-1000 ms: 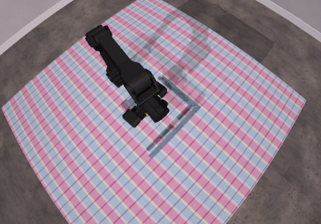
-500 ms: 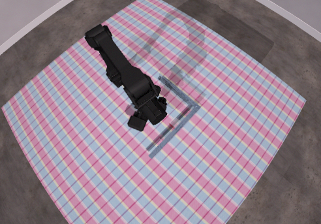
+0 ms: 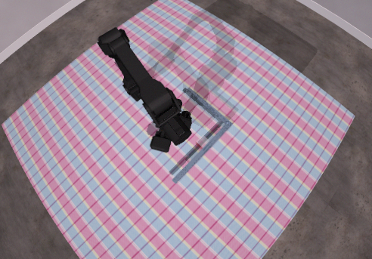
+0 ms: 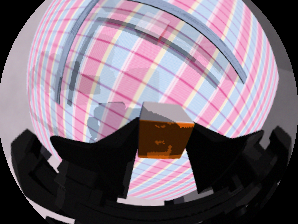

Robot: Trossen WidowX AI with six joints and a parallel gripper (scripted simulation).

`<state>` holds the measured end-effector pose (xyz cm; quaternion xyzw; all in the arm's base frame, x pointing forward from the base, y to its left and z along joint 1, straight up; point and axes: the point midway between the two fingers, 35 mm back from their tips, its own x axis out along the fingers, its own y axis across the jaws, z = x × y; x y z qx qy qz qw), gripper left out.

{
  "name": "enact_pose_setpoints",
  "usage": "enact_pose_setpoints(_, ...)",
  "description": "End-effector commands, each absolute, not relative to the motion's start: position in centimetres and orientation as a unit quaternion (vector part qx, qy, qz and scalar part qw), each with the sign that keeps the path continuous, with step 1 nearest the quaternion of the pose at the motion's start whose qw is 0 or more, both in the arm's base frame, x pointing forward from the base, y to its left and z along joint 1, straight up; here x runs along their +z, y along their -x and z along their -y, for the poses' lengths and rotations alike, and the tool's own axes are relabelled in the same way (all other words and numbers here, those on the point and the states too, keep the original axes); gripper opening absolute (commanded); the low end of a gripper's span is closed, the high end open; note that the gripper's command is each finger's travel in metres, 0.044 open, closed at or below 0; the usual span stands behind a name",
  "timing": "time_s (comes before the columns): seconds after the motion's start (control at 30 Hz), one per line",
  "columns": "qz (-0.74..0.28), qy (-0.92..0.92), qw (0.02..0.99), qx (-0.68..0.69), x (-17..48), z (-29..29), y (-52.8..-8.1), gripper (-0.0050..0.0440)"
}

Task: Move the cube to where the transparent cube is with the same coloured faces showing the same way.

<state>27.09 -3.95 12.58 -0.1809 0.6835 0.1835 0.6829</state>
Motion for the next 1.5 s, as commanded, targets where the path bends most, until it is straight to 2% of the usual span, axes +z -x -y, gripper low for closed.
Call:
enact_pose_setpoints(0.0, -0.675, 0.186, 0.690, 0.180, 13.2, 4.0, -27.2, 0.0000)
enact_pose_setpoints(0.57, -0.675, 0.186, 0.690, 0.180, 13.0, 4.0, -27.2, 0.0000)
enact_pose_setpoints(0.87, -0.676, 0.186, 0.690, 0.180, 6.5, 4.0, -27.4, 0.0000)
enact_pose_setpoints(1.47, -0.676, 0.186, 0.690, 0.180, 4.8, 4.0, -27.4, 0.0000)
